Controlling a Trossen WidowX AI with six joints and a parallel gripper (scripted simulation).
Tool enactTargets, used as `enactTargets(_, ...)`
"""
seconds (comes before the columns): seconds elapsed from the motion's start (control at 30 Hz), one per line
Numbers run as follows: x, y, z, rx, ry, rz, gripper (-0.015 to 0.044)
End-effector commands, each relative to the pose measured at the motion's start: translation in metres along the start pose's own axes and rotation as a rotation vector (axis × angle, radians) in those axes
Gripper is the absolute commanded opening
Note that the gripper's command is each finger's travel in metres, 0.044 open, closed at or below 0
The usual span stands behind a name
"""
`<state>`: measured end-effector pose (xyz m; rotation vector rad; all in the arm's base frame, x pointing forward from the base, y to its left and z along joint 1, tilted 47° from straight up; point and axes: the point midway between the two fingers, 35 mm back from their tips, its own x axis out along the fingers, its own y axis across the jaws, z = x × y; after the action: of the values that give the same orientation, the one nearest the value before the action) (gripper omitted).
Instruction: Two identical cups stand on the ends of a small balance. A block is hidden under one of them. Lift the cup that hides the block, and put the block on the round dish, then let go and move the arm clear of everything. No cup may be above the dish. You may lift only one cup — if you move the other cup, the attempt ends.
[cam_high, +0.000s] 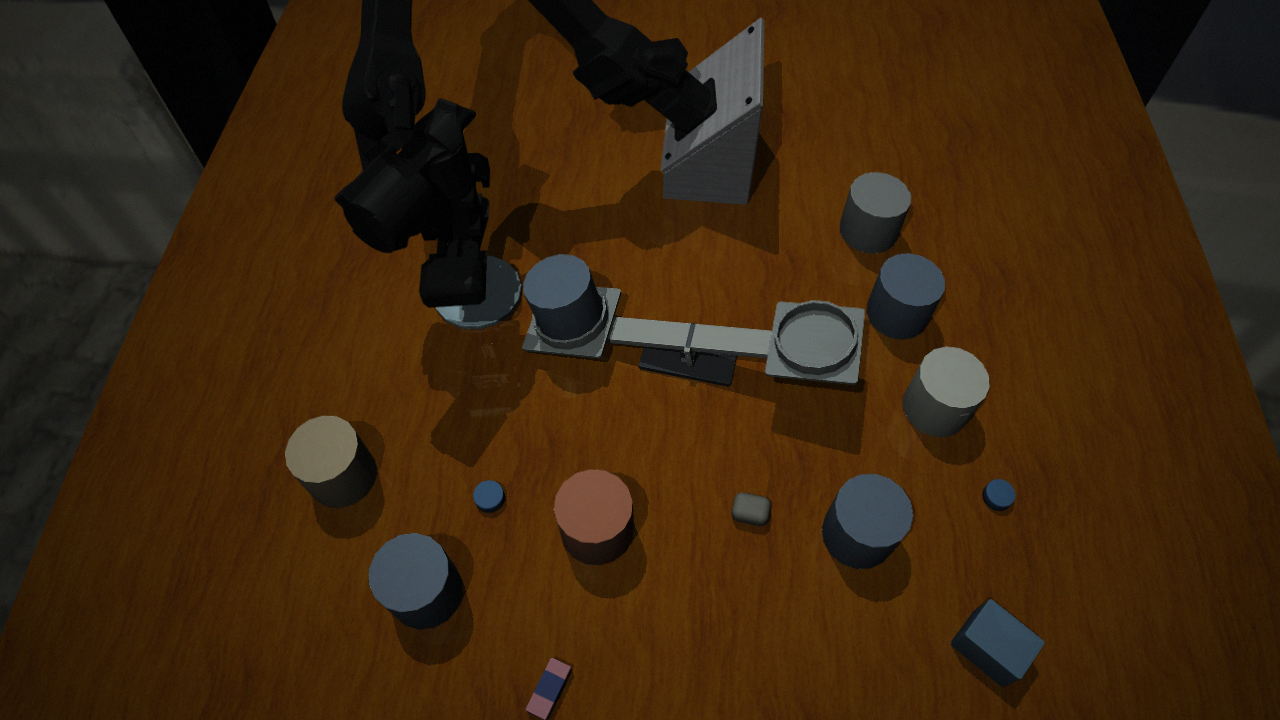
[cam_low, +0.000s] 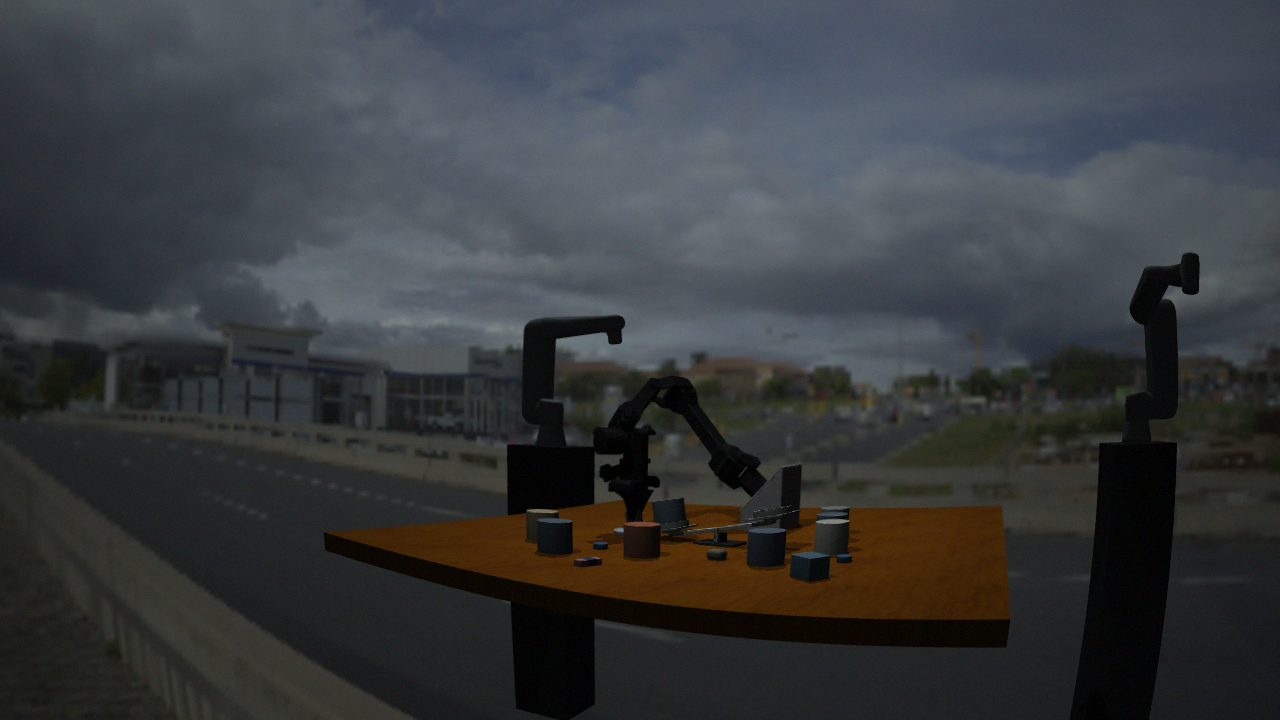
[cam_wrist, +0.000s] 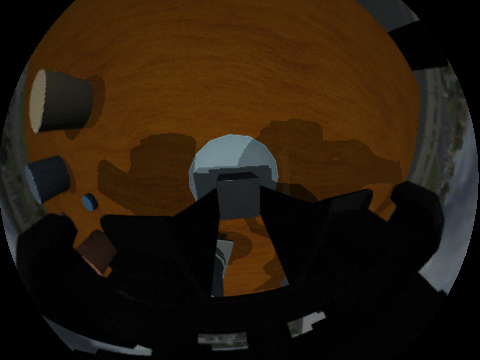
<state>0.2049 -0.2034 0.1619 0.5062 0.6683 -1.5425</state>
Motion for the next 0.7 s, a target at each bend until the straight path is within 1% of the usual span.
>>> enactTargets(0.0,0.005,0.000,-0.002,-0.010,0.005,0.002,0.0000)
enactTargets(0.33,0.020,0.000,-0.002,-0.010,0.004,0.002,0.0000)
enactTargets(0.37,0.016,0.000,0.000,0.000,-0.001,-0.001,0.0026)
enactTargets(0.67,0.016,0.000,0.000,0.000,-0.001,-0.001,0.0263)
